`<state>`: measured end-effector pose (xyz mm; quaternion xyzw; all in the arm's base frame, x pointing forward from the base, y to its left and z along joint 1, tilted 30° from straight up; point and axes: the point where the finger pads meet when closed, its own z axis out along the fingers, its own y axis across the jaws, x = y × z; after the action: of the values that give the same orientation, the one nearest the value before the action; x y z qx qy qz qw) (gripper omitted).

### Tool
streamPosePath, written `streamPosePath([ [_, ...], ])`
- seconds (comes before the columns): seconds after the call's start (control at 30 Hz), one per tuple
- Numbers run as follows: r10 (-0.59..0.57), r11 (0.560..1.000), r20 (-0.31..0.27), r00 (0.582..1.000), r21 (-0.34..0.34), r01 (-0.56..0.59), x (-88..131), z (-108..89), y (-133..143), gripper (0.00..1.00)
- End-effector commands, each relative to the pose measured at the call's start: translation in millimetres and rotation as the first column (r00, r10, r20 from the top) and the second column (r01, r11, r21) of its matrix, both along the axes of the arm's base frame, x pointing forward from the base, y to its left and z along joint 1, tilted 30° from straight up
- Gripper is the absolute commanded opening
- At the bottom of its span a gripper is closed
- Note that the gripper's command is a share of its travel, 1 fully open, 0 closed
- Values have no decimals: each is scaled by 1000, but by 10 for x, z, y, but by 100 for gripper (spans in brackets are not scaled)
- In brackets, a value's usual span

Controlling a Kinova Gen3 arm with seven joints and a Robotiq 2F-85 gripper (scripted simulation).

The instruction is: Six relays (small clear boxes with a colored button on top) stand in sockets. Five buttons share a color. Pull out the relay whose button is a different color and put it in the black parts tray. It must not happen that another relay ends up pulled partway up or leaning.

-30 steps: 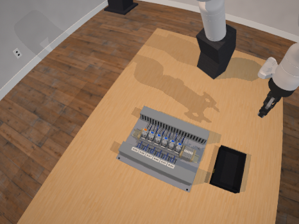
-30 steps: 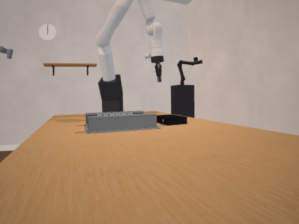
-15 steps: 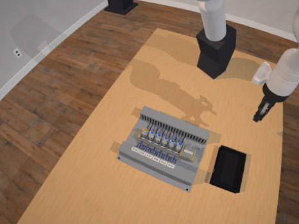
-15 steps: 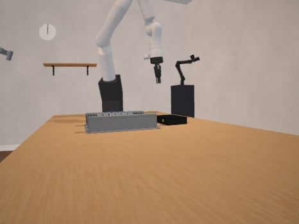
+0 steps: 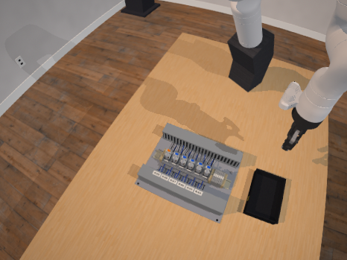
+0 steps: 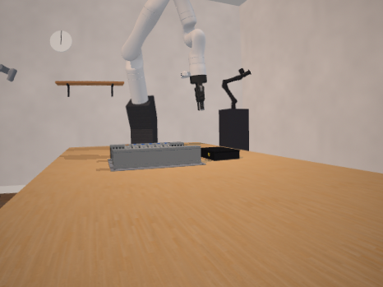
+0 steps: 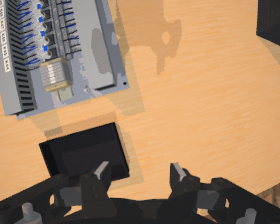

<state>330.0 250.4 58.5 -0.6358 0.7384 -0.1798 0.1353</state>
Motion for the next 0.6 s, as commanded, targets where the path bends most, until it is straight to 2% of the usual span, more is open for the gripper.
streamPosePath([
  [0.0, 6, 1000, 3, 1000, 3, -6, 161, 48, -70, 61],
  [0.33, 47, 998, 3, 999, -29, -47, 513, 118, -382, 61],
  [0.4, 47, 998, 3, 999, -29, -47, 513, 118, -382, 61],
  [0.57, 68, 997, 4, 998, -47, -68, 685, 157, -566, 61],
])
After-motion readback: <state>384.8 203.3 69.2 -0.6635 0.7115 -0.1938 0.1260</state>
